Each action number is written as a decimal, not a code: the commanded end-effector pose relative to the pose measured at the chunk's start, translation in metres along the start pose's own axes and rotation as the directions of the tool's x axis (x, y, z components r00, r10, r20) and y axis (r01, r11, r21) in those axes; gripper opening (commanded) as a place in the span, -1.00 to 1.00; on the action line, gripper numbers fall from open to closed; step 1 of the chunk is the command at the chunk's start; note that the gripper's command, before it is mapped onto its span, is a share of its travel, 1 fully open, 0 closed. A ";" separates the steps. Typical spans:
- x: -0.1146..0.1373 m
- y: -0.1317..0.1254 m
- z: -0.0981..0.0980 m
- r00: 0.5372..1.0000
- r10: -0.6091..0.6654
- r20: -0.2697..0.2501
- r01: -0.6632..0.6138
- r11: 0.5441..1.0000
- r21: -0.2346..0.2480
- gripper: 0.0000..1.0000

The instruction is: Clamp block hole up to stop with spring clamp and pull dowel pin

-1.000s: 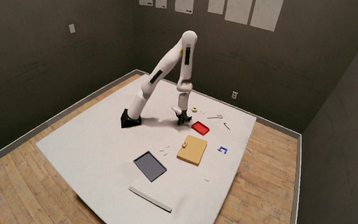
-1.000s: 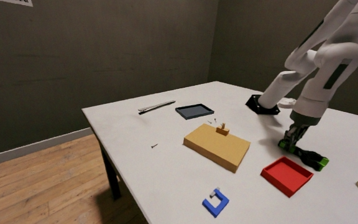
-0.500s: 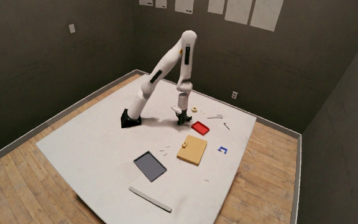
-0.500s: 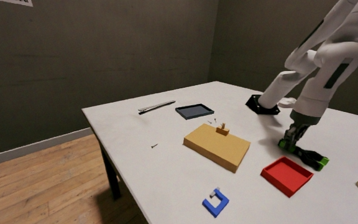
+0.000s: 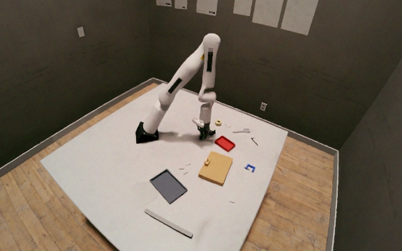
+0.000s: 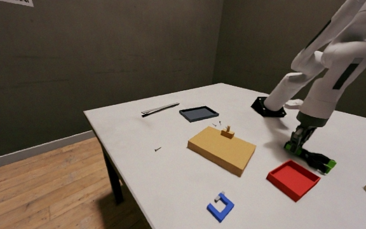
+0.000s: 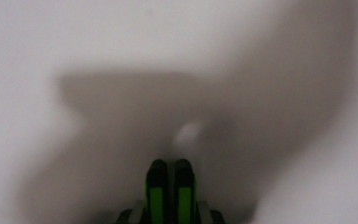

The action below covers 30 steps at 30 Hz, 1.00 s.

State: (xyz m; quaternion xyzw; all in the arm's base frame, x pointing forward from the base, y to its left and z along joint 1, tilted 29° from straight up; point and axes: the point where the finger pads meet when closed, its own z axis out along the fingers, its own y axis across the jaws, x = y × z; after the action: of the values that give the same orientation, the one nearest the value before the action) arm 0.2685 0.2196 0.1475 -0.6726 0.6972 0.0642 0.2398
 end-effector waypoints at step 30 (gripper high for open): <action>-0.004 -0.005 -0.015 1.000 0.001 0.008 -0.001 1.000 0.010 -0.35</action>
State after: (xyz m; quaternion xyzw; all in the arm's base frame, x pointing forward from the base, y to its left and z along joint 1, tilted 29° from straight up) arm 0.2679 0.2133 0.1577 -0.6716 0.6977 0.0609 0.2418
